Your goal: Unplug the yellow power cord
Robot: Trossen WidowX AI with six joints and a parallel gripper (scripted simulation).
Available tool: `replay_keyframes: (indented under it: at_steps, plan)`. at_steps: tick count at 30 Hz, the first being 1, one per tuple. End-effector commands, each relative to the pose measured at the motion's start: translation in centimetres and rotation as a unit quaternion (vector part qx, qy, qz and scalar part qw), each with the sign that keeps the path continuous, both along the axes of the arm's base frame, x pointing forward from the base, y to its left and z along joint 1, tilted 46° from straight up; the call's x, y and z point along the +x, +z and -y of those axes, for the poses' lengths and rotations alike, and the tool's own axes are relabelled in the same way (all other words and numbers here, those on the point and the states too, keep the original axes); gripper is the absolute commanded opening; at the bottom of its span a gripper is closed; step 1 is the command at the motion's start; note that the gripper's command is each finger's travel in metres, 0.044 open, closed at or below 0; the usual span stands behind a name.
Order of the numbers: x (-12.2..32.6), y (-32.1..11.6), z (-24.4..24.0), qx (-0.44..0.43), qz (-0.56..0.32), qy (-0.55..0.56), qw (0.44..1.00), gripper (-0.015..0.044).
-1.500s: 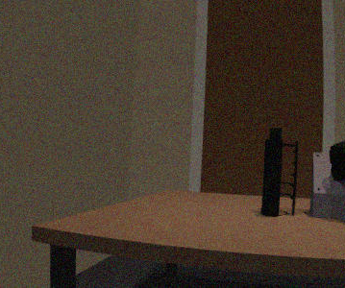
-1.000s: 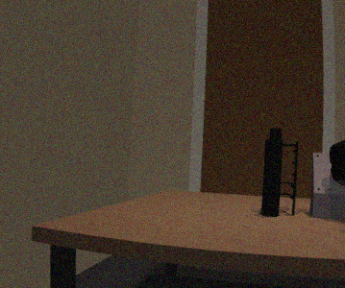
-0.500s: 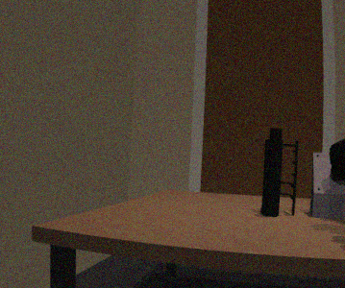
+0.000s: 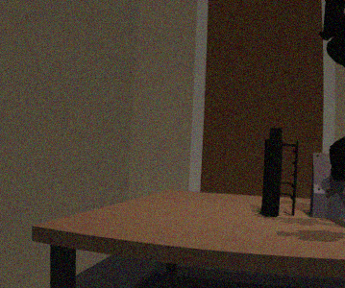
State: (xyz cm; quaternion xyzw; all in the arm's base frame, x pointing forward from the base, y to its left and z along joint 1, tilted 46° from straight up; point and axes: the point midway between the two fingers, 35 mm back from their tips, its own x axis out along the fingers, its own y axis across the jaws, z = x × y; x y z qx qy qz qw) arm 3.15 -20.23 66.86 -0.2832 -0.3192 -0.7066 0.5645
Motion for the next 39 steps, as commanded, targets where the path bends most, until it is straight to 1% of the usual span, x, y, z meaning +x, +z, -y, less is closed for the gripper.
replay_keyframes:
  at_steps: [1, 6, 11, 15, 20, 25, 30, 35, 39]
  plan:
    - [3.6, -2.3, 4.0, 0.051, -0.041, 0.046, 0.997, 0.016]
    - [9.2, -6.7, 9.3, 0.135, -0.094, 0.119, 0.979, 0.016]
    - [14.6, -12.3, 13.0, 0.221, -0.136, 0.197, 0.946, 0.016]
    - [18.7, -17.4, 15.1, 0.293, -0.161, 0.255, 0.907, 0.016]
    - [23.0, -24.8, 16.8, 0.395, -0.183, 0.316, 0.843, 0.016]
    - [26.3, -32.6, 17.1, 0.498, -0.192, 0.366, 0.762, 0.016]
    - [28.6, -40.7, 15.8, 0.605, -0.186, 0.401, 0.662, 0.016]
    - [29.8, -48.4, 13.1, 0.706, -0.166, 0.416, 0.548, 0.016]
    - [29.9, -54.3, 9.8, 0.789, -0.135, 0.409, 0.438, 0.016]
